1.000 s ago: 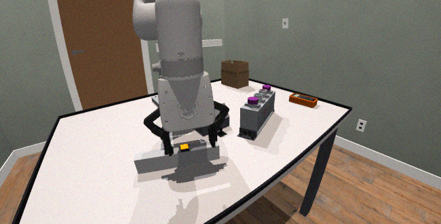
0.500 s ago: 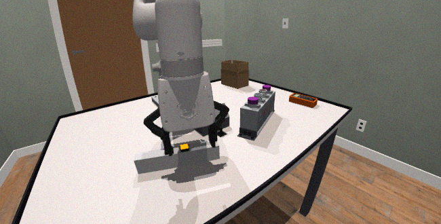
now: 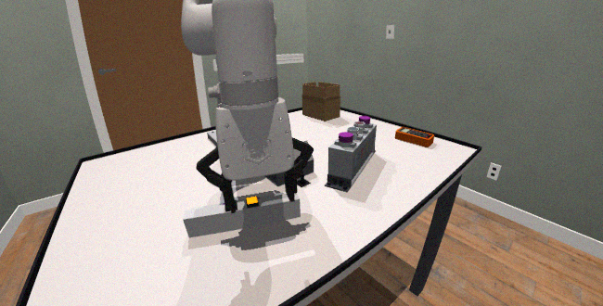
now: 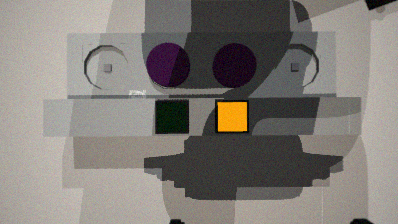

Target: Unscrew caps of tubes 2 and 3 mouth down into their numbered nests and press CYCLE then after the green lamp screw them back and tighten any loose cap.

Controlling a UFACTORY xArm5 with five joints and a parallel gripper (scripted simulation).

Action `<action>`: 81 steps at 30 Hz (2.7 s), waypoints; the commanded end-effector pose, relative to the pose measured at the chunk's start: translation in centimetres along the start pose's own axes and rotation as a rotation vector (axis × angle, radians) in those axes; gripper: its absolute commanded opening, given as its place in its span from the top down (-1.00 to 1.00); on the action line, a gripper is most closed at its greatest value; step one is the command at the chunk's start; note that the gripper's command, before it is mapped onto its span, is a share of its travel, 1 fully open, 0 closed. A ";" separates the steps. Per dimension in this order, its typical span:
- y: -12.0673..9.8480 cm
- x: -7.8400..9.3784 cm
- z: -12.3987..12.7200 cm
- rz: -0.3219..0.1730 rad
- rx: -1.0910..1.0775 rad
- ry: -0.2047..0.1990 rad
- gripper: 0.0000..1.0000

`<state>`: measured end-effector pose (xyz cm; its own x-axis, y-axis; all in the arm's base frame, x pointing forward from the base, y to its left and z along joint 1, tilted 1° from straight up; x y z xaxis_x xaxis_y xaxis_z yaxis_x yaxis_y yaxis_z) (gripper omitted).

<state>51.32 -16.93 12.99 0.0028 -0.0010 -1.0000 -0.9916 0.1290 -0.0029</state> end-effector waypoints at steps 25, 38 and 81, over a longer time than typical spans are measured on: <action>-0.1 -0.2 0.0 -0.004 0.000 0.009 -1.00; -0.1 -0.2 0.0 -0.004 0.000 0.009 -1.00; 4.7 -3.4 0.7 -0.004 0.000 0.009 0.08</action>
<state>48.95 -16.28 14.52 0.0000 0.0000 -1.0000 -0.9916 0.1291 0.0000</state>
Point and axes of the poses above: the point where the finger pads meet when closed, its own x axis out along the fingers, its own z axis across the jaws, y = z × x, the point moved 5 cm from there along -x, back along the fingers, and after that the axes turned 11 degrees about -x, right-handed, at the moved point
